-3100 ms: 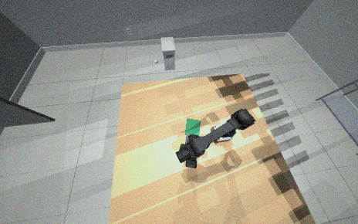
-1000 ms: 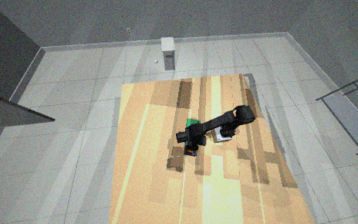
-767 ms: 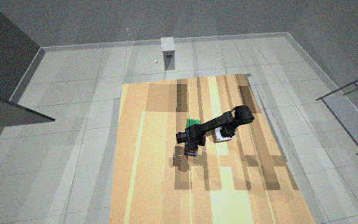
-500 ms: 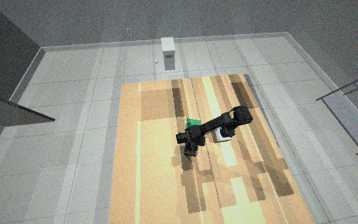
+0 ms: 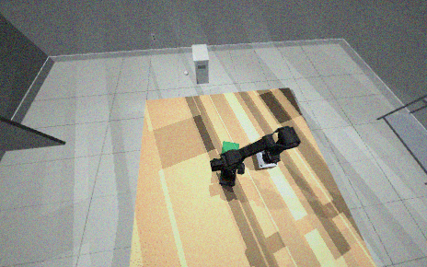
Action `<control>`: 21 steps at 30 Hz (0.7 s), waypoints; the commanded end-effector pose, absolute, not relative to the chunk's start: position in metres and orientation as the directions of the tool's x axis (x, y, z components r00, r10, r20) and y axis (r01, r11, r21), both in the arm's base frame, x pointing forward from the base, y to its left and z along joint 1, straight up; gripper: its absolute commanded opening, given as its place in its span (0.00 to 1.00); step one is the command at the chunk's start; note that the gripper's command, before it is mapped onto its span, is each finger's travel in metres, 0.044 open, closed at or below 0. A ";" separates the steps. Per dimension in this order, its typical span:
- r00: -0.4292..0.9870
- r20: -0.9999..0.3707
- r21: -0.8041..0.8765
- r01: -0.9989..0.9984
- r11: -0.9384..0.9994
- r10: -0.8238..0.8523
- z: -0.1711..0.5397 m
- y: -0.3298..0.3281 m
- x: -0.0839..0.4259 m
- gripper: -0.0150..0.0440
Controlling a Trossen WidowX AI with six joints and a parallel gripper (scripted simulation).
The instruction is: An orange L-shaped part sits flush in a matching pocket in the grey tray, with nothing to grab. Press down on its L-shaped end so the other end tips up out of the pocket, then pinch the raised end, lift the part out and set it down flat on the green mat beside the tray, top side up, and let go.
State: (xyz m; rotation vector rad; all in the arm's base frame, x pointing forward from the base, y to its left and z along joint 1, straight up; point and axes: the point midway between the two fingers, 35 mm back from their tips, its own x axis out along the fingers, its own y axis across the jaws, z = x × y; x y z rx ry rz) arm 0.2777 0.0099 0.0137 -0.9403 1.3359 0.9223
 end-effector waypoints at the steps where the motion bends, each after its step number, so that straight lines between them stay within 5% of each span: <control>1: 0.027 -1.000 -0.024 -0.933 0.359 0.005 0.014 0.010 0.278 0.44; 5: 0.027 -1.000 -0.024 -0.933 0.359 0.005 0.014 0.010 0.278 0.39; 8: 0.027 -1.000 -0.024 -0.933 0.359 0.005 0.014 0.010 0.278 0.26; 21: 0.027 -1.000 -0.024 -0.934 0.358 0.003 0.024 0.010 0.278 0.25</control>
